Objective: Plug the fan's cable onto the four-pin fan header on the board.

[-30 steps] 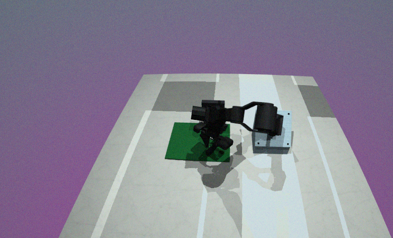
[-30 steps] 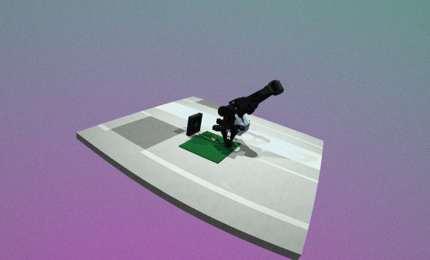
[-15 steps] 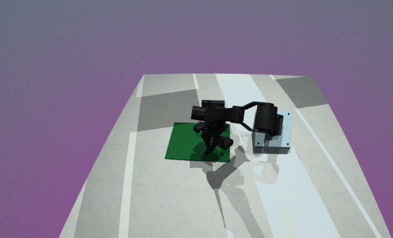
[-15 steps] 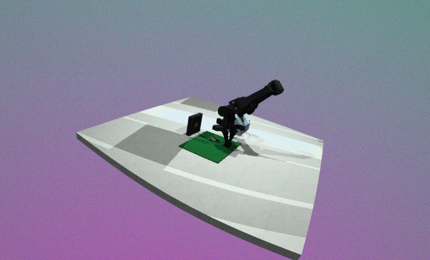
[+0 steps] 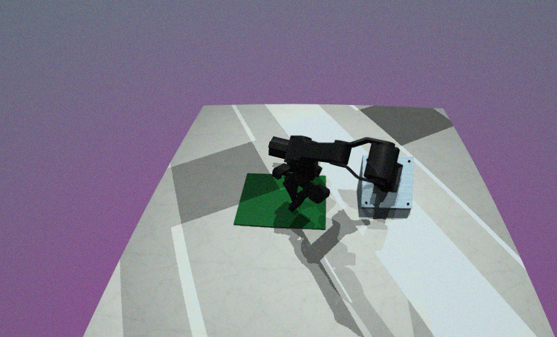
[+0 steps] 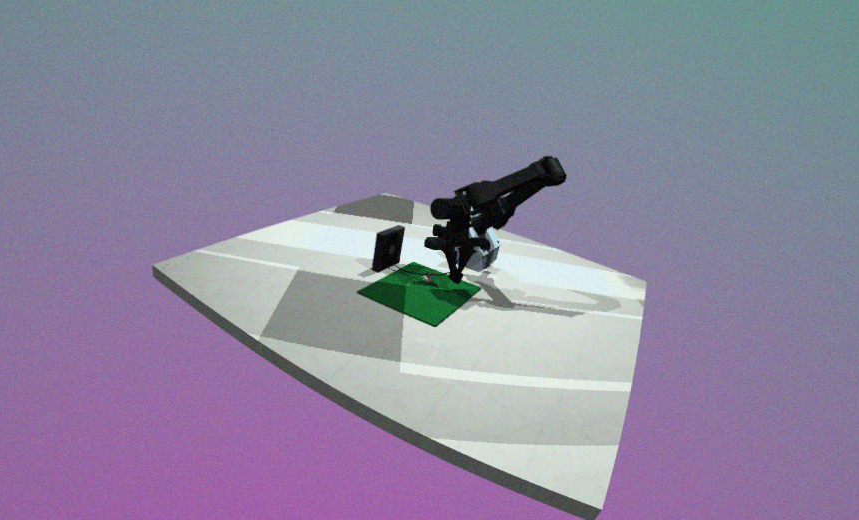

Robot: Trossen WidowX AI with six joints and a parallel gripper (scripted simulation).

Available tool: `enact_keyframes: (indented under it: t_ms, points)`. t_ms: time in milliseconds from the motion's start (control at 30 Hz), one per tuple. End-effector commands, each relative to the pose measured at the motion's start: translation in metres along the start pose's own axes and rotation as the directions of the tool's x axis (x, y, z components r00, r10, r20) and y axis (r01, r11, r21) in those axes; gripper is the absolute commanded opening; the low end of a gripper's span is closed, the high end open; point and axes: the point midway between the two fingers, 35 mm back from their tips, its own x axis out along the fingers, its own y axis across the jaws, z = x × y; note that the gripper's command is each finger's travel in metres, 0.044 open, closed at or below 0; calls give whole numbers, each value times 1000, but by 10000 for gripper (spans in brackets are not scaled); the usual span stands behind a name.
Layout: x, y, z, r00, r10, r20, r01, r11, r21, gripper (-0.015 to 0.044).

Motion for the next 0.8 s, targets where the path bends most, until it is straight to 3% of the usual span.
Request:
enact_keyframes:
  t_ms: [0, 533, 767]
  points:
    - [-11, 1, -3, 1000, 4, 3, -4, 1000, -7, 0]
    - [-59, -5, -15, 1000, -4, -6, 4, 1000, -4, 0]
    - [-61, -6, -15, 1000, -5, 1, 5, 999, -54, 0]
